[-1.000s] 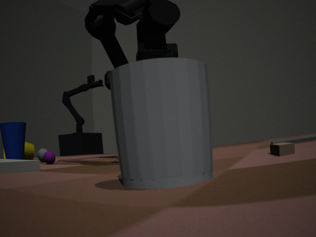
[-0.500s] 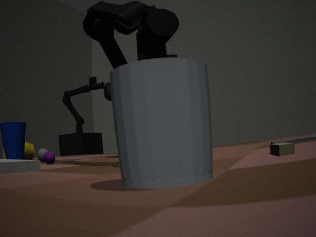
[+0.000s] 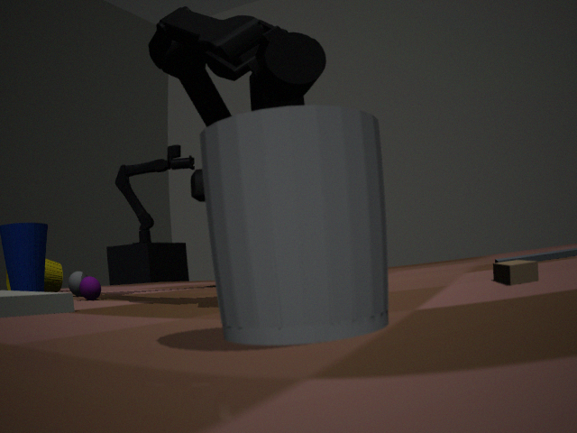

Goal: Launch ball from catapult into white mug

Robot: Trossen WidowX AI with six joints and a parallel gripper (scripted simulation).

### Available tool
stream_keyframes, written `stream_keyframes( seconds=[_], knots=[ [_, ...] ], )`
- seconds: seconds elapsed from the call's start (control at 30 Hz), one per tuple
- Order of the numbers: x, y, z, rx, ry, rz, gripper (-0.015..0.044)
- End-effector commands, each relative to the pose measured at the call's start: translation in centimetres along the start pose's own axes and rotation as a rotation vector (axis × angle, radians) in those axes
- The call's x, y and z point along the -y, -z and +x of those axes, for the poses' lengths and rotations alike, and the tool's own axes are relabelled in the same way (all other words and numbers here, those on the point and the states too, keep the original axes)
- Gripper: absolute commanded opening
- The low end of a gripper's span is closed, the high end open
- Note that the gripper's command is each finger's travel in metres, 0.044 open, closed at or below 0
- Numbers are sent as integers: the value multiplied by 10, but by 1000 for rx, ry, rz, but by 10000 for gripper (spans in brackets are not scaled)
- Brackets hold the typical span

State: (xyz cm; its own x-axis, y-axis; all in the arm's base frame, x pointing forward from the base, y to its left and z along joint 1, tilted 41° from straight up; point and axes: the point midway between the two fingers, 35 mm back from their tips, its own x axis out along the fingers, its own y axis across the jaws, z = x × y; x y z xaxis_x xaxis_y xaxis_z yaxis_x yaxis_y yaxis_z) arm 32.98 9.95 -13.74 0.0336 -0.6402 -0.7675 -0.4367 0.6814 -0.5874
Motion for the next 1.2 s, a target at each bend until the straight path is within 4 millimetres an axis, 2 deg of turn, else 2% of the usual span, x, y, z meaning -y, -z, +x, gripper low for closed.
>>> stream_keyframes(
  seconds=[0.0, 0.07, 0.53, 0.6, 0.63, 0.73, 0.8, 0.9, 0.93, 1.17],
  knots=[
    [0, 0, 0, 1, -1, 3, 0],
    [0, 0, 0, 1, -1, 3, 0],
    [0, 0, 0, 1, -1, 3, 368],
    [0, -2, -11, 1, -2, 3, 420],
    [0, -3, -24, 2, -3, 2, 440],
    [-1, -3, -76, 2, -5, 1, 440],
    [-1, 0, -98, 1, -5, 0, 440],
    [-1, 0, -101, 1, -5, 0, 440],
    [-2, -4, -89, 17, -1, -5, 440],
    [-2, 2, -93, 8, 1, -3, 440]
  ],
)
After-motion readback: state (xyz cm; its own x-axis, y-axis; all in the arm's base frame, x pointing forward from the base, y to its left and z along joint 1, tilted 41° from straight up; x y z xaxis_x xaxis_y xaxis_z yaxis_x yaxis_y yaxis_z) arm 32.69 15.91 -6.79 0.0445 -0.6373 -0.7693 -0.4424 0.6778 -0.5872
